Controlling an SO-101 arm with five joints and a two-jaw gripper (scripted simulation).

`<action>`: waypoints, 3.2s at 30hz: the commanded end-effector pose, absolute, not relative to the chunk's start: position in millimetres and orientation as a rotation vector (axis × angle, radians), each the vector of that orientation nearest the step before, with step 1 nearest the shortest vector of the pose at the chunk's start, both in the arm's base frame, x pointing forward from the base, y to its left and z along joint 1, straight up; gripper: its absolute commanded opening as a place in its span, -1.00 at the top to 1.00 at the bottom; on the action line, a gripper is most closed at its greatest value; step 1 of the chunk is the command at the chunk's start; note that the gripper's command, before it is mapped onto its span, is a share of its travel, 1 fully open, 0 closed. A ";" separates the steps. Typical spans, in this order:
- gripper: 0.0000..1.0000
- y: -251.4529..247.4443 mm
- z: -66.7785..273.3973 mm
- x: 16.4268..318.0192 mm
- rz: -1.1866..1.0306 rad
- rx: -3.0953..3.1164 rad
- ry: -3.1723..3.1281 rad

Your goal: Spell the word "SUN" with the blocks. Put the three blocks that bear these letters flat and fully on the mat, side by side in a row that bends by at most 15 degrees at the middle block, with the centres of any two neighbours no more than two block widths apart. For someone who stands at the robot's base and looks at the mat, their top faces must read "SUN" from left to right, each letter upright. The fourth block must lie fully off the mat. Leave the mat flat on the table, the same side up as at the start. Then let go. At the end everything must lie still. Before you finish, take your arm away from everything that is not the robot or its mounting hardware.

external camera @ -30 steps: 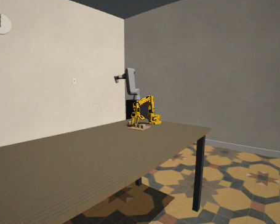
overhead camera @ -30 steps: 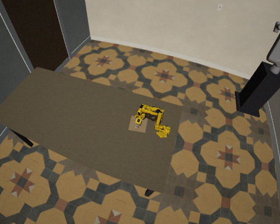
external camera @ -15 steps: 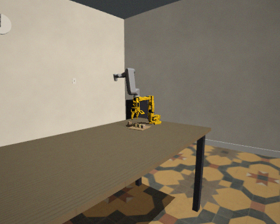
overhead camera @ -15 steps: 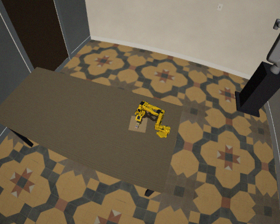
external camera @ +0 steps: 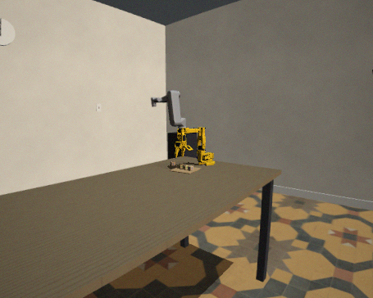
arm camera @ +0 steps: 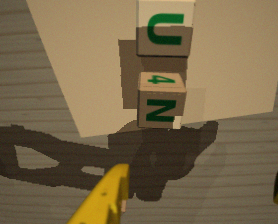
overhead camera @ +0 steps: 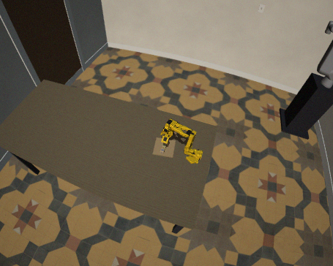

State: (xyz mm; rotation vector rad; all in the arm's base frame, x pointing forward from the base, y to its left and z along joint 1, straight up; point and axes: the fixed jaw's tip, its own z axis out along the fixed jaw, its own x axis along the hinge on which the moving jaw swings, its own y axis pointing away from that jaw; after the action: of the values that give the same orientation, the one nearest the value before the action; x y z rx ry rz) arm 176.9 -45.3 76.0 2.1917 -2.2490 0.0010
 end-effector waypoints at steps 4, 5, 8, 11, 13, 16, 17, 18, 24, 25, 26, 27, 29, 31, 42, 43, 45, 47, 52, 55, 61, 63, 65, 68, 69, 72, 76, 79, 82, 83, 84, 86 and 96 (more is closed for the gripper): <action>0.34 -45.9 88.2 182.8 0.100 2.229 -2.267; 0.34 -45.9 88.2 182.8 0.100 2.229 -2.267; 0.34 -45.9 88.2 182.8 0.100 2.229 -2.267; 0.34 -45.9 88.2 182.8 0.100 2.229 -2.268; 0.34 -45.8 88.3 182.8 0.101 2.227 -2.270; 0.34 -45.5 88.7 182.6 0.103 2.218 -2.281; 0.34 -45.3 89.0 182.4 0.105 2.213 -2.287; 0.34 -45.0 89.3 182.3 0.106 2.206 -2.294; 0.34 -42.5 92.4 180.6 0.125 2.135 -2.376; 0.34 -42.5 92.4 180.6 0.125 2.135 -2.376; 0.34 -42.5 92.4 180.6 0.125 2.135 -2.376; 0.34 -41.9 93.2 180.1 0.129 2.117 -2.396; 0.34 -40.5 94.9 179.1 0.139 2.076 -2.441; 0.34 -38.8 96.9 177.9 0.149 2.026 -2.493; 0.34 -28.0 108.7 169.4 0.203 1.661 -2.828; 0.34 -28.0 108.7 169.4 0.203 1.661 -2.828; 0.34 -25.5 111.2 167.3 0.211 1.566 -2.903; 0.34 -23.1 113.6 165.1 0.217 1.465 -2.977; 0.34 -17.0 119.0 159.3 0.219 1.191 -3.155; 0.34 -13.7 121.8 155.9 0.211 1.018 -3.250; 0.34 -9.7 124.9 151.6 0.191 0.789 -3.358; 0.34 -8.0 126.1 149.7 0.177 0.679 -3.403; 0.34 -6.4 127.2 147.8 0.162 0.574 -3.441; 0.34 -4.4 128.5 145.4 0.137 0.429 -3.488; 0.34 -3.8 128.9 144.6 0.129 0.384 -3.501; 0.34 -2.3 129.7 142.7 0.104 0.265 -3.531; 0.34 -1.2 130.4 141.2 0.083 0.169 -3.552; 0.34 -0.7 130.7 140.4 0.071 0.119 -3.562; 0.34 0.0 131.0 139.6 0.057 0.063 -3.572; 0.34 0.1 131.1 139.4 0.054 0.050 -3.574; 0.34 0.2 131.1 139.2 0.051 0.039 -3.576; 0.34 0.4 131.2 139.0 0.047 0.023 -3.578; 0.34 0.5 131.3 138.8 0.044 0.010 -3.580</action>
State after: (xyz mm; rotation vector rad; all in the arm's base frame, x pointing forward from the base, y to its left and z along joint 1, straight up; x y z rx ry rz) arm 136.9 -0.1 125.1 0.0134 -3.5408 0.0450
